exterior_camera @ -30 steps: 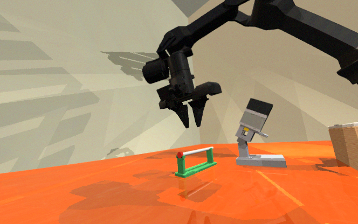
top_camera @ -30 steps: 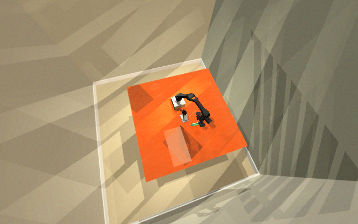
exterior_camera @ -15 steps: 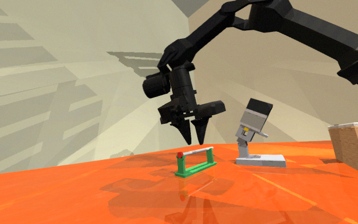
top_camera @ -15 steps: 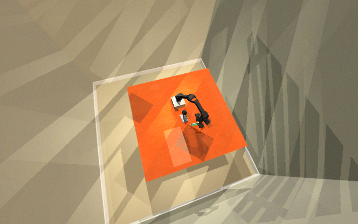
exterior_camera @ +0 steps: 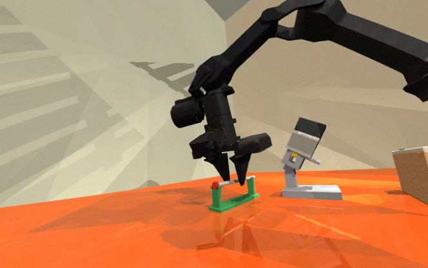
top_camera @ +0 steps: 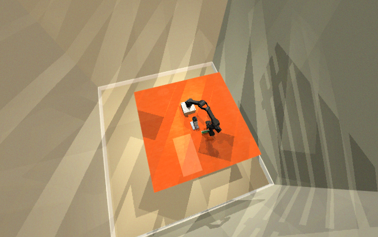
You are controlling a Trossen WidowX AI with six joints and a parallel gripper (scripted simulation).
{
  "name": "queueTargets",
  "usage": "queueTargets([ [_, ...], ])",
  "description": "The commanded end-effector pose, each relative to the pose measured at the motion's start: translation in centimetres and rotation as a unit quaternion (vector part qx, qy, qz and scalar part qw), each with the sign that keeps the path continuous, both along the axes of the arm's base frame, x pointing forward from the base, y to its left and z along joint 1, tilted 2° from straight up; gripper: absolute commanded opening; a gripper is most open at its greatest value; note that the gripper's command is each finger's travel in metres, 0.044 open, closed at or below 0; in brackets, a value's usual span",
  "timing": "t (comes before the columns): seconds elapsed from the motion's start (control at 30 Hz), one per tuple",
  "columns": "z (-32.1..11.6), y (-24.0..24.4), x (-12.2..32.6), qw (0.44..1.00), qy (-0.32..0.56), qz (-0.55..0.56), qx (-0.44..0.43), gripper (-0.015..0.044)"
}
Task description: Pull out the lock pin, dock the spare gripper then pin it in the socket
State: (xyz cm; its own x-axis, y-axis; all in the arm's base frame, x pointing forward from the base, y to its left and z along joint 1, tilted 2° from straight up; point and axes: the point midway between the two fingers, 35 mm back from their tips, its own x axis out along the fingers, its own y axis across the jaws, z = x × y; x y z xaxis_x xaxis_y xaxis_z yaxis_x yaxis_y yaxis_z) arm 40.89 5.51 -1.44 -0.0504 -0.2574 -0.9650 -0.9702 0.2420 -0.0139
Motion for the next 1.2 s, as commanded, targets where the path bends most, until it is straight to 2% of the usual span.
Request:
queueTargets([
  [0.0,-1.1,-0.2,-0.3,1.0,0.005,-0.002,-0.003,0.018],
  [0.63,-2.5,-0.2,-0.4,1.0,0.005,-0.002,-0.003,0.018],
  [0.87,-2.5,-0.2,-0.4,1.0,0.005,-0.002,-0.003,0.0],
  [1.17,-2.5,-0.3,-0.4,1.0,0.005,-0.002,-0.003,0.0],
])
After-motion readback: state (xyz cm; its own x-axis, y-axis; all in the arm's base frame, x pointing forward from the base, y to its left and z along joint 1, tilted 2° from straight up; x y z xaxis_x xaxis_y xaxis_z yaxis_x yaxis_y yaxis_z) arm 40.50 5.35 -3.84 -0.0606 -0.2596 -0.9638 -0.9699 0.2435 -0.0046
